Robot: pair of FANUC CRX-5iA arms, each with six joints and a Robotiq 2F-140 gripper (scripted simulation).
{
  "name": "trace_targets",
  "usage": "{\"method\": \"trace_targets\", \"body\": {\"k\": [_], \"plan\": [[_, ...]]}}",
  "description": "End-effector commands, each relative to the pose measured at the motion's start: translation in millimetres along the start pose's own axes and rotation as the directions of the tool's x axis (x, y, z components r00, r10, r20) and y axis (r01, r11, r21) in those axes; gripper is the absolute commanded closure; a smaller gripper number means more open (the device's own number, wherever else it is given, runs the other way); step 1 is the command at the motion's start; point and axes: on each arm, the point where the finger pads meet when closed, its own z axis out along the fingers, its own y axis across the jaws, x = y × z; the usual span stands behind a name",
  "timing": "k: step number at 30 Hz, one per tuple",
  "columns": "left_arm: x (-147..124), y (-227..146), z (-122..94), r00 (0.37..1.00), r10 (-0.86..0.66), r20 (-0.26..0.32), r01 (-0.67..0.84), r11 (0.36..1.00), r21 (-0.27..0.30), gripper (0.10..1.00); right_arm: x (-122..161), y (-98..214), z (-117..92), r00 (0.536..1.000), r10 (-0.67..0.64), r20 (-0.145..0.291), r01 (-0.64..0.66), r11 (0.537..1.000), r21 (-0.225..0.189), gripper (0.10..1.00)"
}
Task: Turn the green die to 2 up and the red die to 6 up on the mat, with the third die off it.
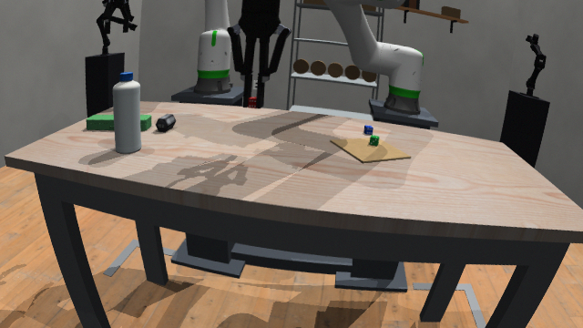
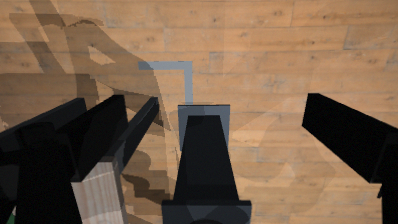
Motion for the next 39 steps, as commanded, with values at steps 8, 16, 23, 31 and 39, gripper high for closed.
{"method": "trace_targets", "body": {"k": [8, 16, 23, 31, 39], "plan": [[3.2, -0.9, -0.4, 0.978, -0.001, 0.207, 0.001, 1.0, 0.001, 0.914, 0.3, 0.2, -0.9, 1.0, 0.0, -0.002, 0.0, 1.0, 0.0, 0.098], [8.7, -1.9, 0.7, 0.933, 0.005, 0.359, -0.007, 1.0, 0.006, 0.914, 0.3, 0.2, -0.9, 1.0, 0.0, -0.002, 0.0, 1.0, 0.0, 0.098], [13.1, -2.8, 2.0, 0.856, 0.006, 0.518, -0.012, 1.0, 0.009, 0.914, 0.3, 0.2, -0.9, 1.0, 0.0, -0.002, 0.0, 1.0, 0.0, 0.098], [17.8, -0.5, 5.0, 0.741, 0.002, 0.672, -0.005, 1.0, 0.003, 0.914, 0.3, 0.2, -0.9, 1.0, 0.0, -0.002, 0.0, 1.0, 0.0, 0.098], [21.5, 0.6, 5.6, 0.587, -0.001, 0.809, -0.001, 1.0, 0.002, 0.914, 0.3, 0.2, -0.9, 1.0, 0.0, -0.002, 0.0, 1.0, 0.0, 0.098]]}}
